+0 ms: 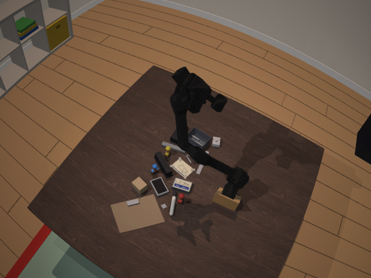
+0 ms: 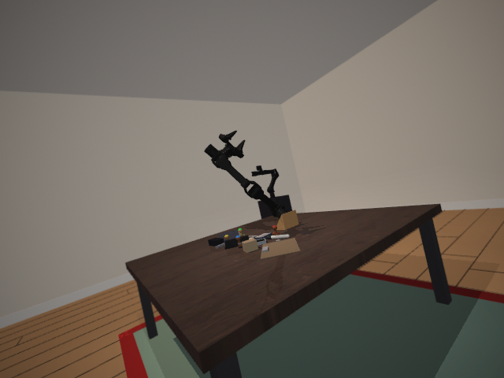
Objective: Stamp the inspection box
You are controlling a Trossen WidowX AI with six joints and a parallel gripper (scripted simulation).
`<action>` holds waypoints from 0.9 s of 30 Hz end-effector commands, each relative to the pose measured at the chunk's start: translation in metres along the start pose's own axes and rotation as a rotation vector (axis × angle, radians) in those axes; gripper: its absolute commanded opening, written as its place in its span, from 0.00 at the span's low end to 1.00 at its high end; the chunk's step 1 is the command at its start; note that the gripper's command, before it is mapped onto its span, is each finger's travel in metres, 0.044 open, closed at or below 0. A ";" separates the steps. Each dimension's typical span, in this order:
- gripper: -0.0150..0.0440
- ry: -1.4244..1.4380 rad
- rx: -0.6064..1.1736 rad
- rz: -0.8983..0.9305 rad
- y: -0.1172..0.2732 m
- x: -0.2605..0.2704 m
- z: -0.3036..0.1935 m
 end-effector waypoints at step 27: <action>0.62 0.694 0.652 -0.629 -0.105 -0.247 -0.184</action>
Point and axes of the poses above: the point midway between the two fingers, 35 mm back from their tips, its own y axis back along the fingers, its own x axis across the jaws, z = x × y, the point moved 3 cm from there along y, back along the fingers, and after that the axes turned 2 degrees about y, right-handed, at the moved point
